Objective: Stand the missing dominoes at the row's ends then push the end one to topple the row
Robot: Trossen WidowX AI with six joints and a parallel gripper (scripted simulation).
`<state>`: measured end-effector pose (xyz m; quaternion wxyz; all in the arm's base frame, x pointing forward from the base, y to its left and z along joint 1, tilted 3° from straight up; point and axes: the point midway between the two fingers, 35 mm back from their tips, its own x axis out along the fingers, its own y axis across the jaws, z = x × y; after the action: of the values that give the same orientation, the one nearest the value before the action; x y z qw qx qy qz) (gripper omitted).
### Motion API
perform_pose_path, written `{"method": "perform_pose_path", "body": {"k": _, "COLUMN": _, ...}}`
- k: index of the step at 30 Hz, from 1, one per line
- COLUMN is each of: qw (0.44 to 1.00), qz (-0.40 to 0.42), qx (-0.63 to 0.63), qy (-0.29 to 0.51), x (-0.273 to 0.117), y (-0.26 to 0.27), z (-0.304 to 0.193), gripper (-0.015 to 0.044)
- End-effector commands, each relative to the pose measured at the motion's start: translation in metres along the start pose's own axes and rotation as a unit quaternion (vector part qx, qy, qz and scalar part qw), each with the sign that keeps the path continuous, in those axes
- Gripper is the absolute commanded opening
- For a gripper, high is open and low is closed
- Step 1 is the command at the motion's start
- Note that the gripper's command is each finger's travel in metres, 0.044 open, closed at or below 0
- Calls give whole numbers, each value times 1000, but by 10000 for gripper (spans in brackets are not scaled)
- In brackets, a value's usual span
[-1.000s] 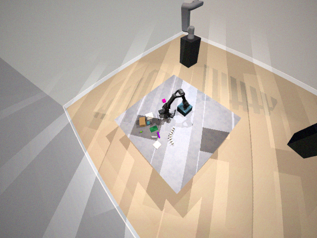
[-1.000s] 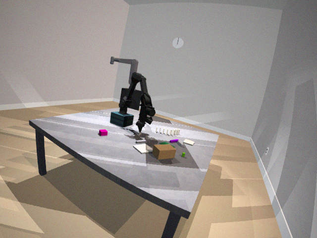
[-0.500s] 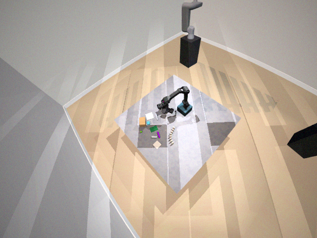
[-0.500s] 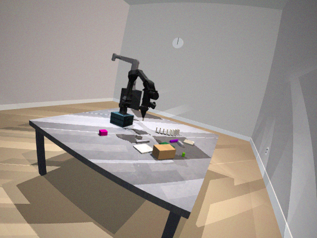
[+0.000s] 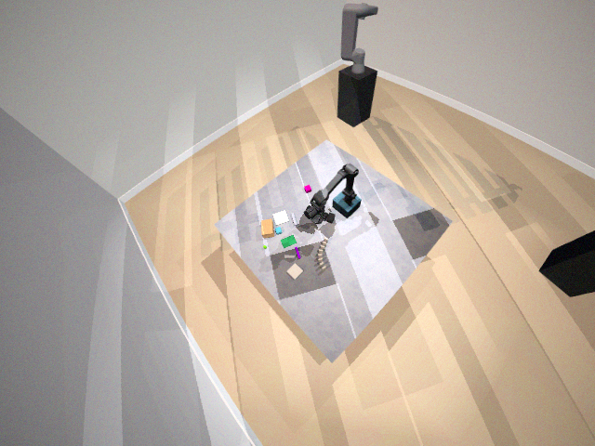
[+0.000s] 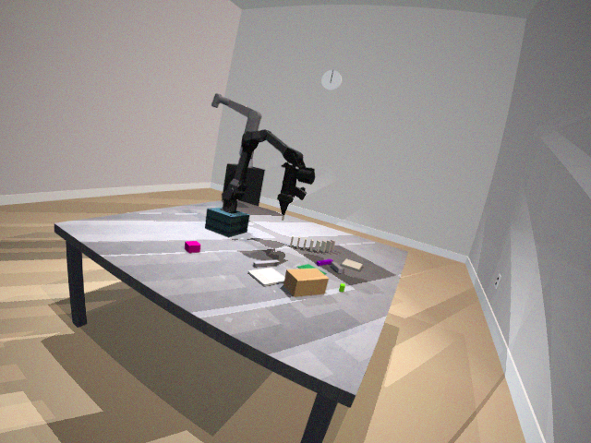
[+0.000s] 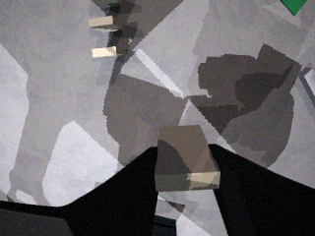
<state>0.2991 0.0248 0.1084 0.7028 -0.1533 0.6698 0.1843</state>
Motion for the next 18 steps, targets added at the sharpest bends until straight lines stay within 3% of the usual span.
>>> {"method": "perform_pose_path", "body": {"k": 1, "qw": 1000, "qz": 6, "qx": 2, "qy": 0, "x": 0, "y": 48, "z": 21, "gripper": 107}}
{"method": "perform_pose_path", "body": {"k": 8, "qw": 1000, "qz": 8, "qx": 3, "qy": 0, "x": 4, "y": 69, "z": 28, "gripper": 107}}
{"method": "perform_pose_path", "body": {"k": 18, "qw": 1000, "qz": 8, "qx": 3, "qy": -1, "x": 70, "y": 69, "z": 35, "gripper": 107}}
